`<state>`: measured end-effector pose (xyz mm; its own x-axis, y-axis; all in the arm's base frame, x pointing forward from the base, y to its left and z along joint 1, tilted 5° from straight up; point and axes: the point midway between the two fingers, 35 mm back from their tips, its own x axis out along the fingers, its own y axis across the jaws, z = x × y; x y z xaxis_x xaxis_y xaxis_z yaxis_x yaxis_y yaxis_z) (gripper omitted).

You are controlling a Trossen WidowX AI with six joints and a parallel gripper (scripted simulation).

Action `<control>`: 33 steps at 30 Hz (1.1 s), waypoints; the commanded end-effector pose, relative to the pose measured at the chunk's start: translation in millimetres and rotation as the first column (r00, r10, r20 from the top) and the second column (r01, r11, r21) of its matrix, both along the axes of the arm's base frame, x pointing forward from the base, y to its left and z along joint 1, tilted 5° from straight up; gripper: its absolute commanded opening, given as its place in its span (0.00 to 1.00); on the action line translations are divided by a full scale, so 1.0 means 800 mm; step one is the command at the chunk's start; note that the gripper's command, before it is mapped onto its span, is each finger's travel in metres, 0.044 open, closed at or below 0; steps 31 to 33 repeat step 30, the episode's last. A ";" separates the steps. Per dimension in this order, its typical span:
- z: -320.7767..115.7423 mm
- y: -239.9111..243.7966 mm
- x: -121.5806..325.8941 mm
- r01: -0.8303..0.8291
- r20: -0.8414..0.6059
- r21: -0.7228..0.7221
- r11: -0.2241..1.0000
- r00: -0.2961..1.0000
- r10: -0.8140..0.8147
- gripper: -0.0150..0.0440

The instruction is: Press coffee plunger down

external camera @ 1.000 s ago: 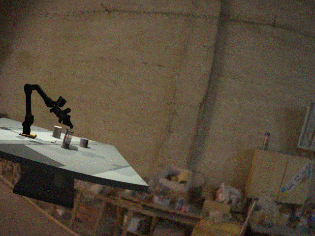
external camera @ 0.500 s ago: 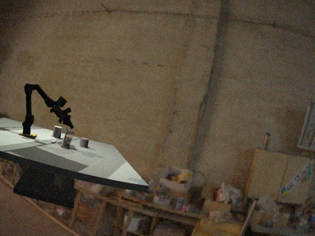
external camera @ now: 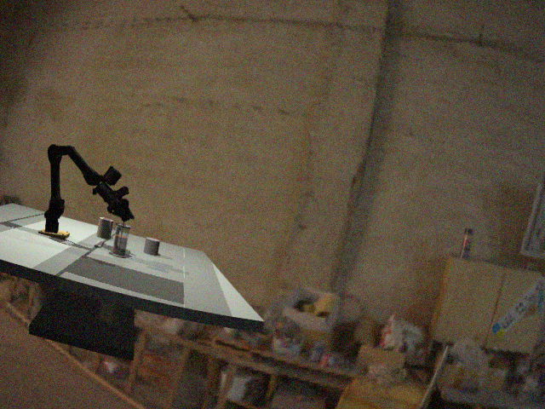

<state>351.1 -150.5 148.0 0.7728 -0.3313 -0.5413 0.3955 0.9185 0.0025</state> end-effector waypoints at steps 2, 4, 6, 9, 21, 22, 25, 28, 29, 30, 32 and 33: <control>0.003 0.000 0.000 0.000 -0.001 0.000 1.000 1.000 0.000 1.00; 0.017 0.001 -0.002 0.000 -0.004 0.001 1.000 1.000 0.000 1.00; 0.041 0.003 -0.005 -0.001 -0.007 0.002 1.000 1.000 0.001 1.00; 0.088 0.009 -0.019 -0.002 -0.015 0.004 1.000 1.000 0.003 1.00; 0.095 0.011 -0.023 -0.004 -0.017 0.005 1.000 1.000 0.004 1.00; 0.095 0.011 -0.023 -0.004 -0.017 0.005 1.000 1.000 0.004 1.00; 0.095 0.011 -0.023 -0.004 -0.017 0.005 1.000 1.000 0.004 1.00; 0.095 0.011 -0.023 -0.004 -0.017 0.005 1.000 1.000 0.004 1.00; 0.095 0.011 -0.023 -0.004 -0.017 0.005 1.000 1.000 0.004 1.00; 0.095 0.011 -0.023 -0.004 -0.017 0.005 1.000 1.000 0.004 1.00; 0.095 0.011 -0.023 -0.004 -0.017 0.005 1.000 1.000 0.004 1.00; 0.095 0.011 -0.023 -0.004 -0.017 0.005 1.000 1.000 0.004 1.00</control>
